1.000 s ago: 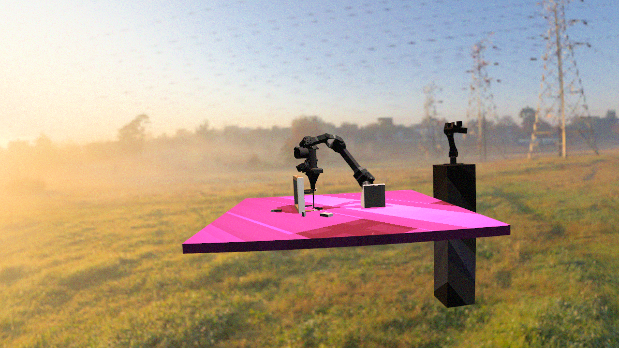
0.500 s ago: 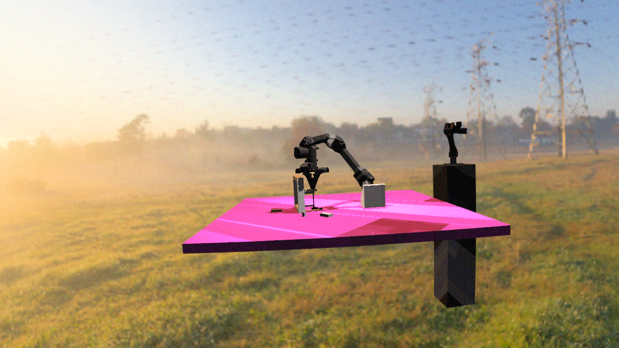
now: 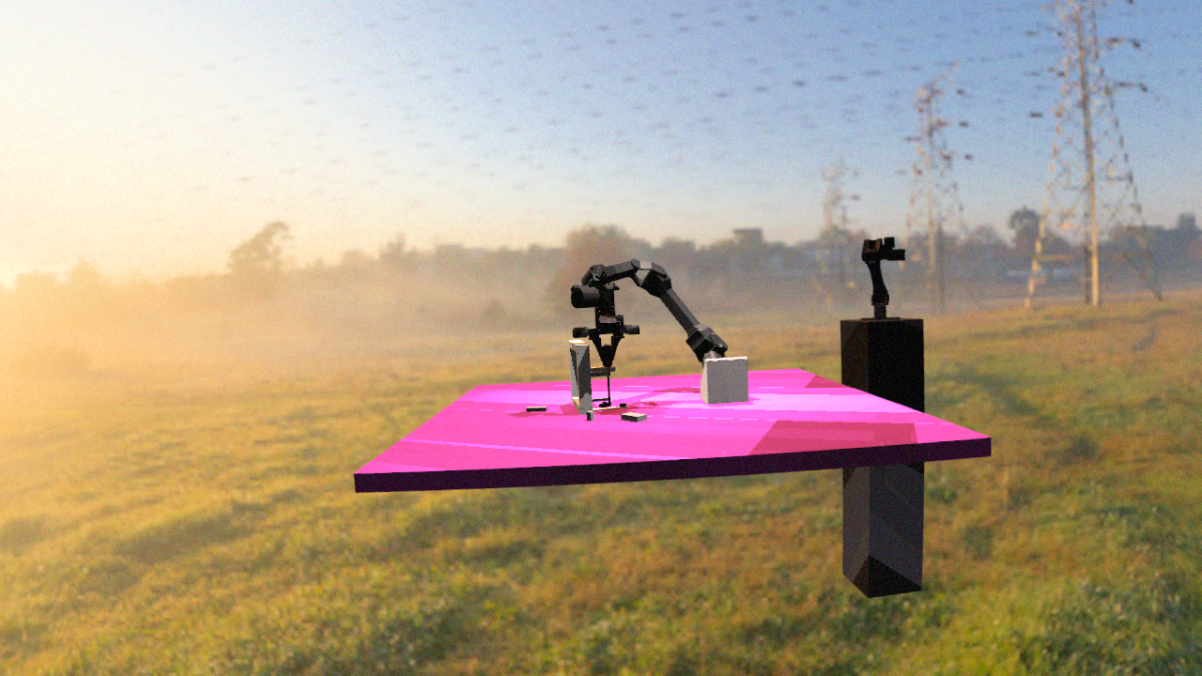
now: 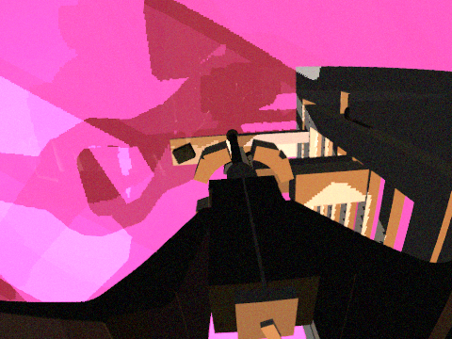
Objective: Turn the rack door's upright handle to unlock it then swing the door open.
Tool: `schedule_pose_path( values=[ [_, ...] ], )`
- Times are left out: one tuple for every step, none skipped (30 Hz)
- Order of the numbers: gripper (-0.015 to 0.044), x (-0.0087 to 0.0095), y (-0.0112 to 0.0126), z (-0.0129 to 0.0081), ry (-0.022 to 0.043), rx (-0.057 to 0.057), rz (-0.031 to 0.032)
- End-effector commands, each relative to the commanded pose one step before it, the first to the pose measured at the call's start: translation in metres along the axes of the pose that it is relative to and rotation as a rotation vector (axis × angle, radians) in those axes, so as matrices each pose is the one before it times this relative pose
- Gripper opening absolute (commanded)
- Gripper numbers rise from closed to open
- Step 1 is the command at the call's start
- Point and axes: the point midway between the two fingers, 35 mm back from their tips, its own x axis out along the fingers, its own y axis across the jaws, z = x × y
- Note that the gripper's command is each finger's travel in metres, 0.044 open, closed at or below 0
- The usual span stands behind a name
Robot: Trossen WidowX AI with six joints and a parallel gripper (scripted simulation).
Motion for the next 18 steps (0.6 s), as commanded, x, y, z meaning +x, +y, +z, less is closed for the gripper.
schedule_pose_path(
  values=[
    [0.0026, 0.00171, -0.00005, -0.00073, 0.00474, -0.2915, 0.0012],
    [0.0026, 0.0, 0.0, 0.0, 0.0, -0.0243, 0.0],
    [0.0026, 0.0, 0.0, 0.0, 0.0, -0.0081, 0.0],
    [0.0026, 0.0, 0.0, 0.0, 0.0, 0.0, 0.0],
    [0.0026, 0.0, 0.0, 0.0, 0.0, 0.0, 0.0],
    [0.0026, 0.0, 0.0, 0.0, 0.0, 0.0, 0.0],
    [0.0026, 0.0, 0.0, 0.0, 0.0, 0.0, 0.0],
    [0.0026, 0.0, 0.0, 0.0, 0.0, 0.0, 0.0],
    [0.0026, 0.0, 0.0, 0.0, 0.0, 0.0, 0.0],
    [0.0026, 0.0, 0.0, 0.0, 0.0, 0.0, 0.0],
    [0.0026, 0.0, 0.0, 0.0, 0.0, 0.0, 0.0],
    [0.0026, 0.0, 0.0, 0.0, 0.0, 0.0, 0.0],
    [0.0026, 0.0, 0.0, 0.0, 0.0, 0.0, 0.0],
    [0.0026, 0.0, 0.0, 0.0, 0.0, 0.0, 0.0],
    [0.0026, 0.0, 0.0, 0.0, 0.0, 0.0, 0.0],
    [0.0052, 0.0, 0.0, 0.0, 0.0, 0.0, 0.0],
    [0.0078, 0.0, 0.0, 0.0, 0.0, 0.0, 0.0],
    [0.0104, 0.0, 0.0, 0.0, 0.0, 0.0, 0.0]
  ],
)
